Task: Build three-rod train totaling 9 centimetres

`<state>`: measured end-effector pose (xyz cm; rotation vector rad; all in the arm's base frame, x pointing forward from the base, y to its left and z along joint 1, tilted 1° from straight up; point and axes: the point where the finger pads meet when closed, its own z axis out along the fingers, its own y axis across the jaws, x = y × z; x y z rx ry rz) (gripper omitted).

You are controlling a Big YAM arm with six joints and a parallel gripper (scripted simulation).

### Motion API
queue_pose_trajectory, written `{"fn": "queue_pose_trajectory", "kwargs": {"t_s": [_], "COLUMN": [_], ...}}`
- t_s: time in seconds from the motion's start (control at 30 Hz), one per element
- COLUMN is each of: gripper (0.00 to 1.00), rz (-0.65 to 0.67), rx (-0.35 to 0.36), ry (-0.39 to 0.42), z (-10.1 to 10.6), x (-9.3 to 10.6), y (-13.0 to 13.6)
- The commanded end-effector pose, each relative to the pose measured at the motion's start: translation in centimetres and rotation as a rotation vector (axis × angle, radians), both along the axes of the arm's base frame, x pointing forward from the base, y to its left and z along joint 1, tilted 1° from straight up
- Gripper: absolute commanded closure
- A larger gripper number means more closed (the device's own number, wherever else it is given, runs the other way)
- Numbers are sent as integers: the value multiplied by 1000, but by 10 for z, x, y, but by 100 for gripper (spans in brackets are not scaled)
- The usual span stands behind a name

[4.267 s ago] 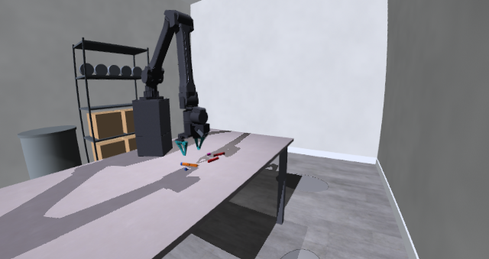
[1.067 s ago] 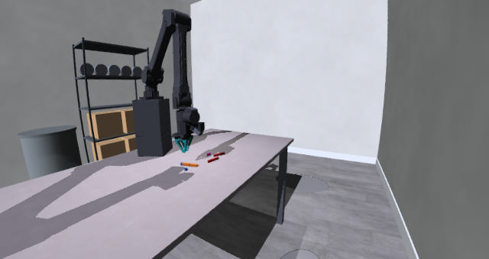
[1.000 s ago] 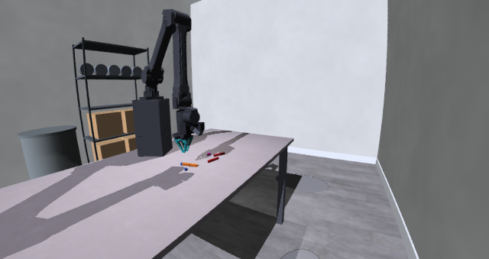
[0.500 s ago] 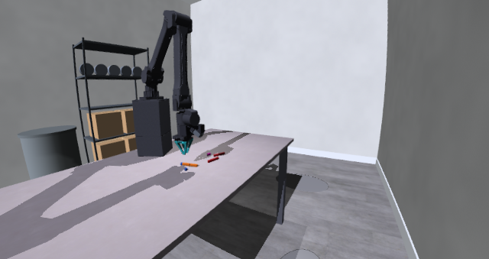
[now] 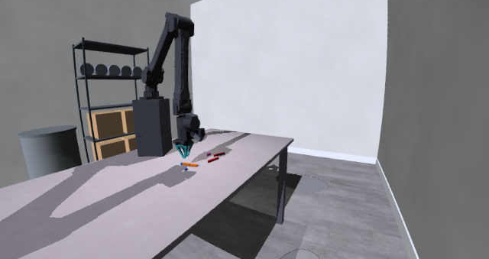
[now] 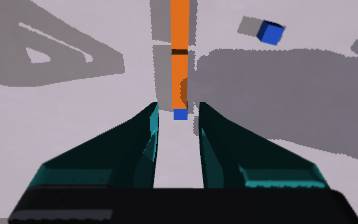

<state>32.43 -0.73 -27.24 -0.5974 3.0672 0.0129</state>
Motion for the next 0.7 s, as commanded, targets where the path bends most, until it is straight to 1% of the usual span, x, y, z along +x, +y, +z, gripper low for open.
{"fn": "queue_pose_trajectory", "kwargs": {"t_s": [0.0,0.13,0.67], "gripper": [77,77,77], "rz": [8,7,6], "rx": [3,3,3], "ry": [-14,-14,-14], "z": [-7,-13,-25], "x": [5,5,5], "y": [-1,-1,-2]}}
